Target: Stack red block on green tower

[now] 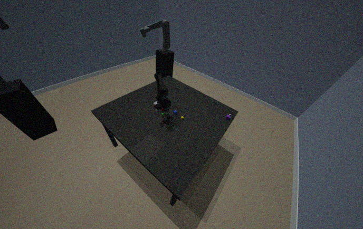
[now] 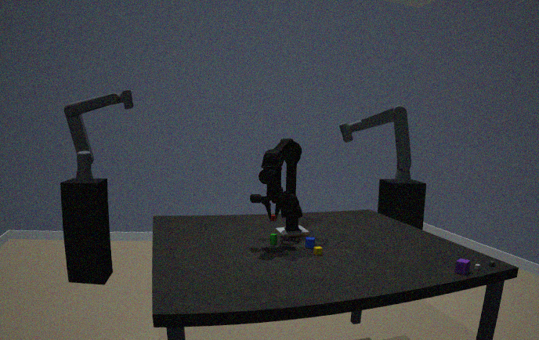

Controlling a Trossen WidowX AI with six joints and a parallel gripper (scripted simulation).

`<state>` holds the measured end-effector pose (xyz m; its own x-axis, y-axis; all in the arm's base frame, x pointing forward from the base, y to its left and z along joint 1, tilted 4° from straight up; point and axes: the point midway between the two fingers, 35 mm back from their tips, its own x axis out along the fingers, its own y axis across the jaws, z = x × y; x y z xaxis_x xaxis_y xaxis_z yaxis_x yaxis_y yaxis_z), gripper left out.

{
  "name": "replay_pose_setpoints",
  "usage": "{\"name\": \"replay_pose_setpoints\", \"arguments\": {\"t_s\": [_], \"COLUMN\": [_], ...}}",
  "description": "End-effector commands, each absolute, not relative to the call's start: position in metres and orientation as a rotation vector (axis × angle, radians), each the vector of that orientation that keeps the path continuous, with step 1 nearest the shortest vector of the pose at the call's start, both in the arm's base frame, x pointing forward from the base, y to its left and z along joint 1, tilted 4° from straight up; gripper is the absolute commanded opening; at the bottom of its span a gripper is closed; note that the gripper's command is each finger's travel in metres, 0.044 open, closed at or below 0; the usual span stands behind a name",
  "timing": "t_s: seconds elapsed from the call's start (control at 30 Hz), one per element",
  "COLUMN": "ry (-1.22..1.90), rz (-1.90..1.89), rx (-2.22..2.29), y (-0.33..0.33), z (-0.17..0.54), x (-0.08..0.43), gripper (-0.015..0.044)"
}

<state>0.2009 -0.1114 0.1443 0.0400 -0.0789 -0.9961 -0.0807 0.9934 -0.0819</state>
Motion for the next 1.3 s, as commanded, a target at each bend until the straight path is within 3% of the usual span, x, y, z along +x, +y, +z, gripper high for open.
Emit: {"name": "replay_pose_setpoints", "arguments": {"t_s": [0.0,0.6,1.27], "ry": [1.534,1.535,1.535], "rz": [0.008,0.009,0.009], "rx": [-0.126,-0.126,-0.126], "y": [-0.111,-0.113,-0.113], "z": [0.131,0.084,0.083], "x": [0.200,0.199,0.199], "gripper": [0.0000,0.0000,0.0000]}}
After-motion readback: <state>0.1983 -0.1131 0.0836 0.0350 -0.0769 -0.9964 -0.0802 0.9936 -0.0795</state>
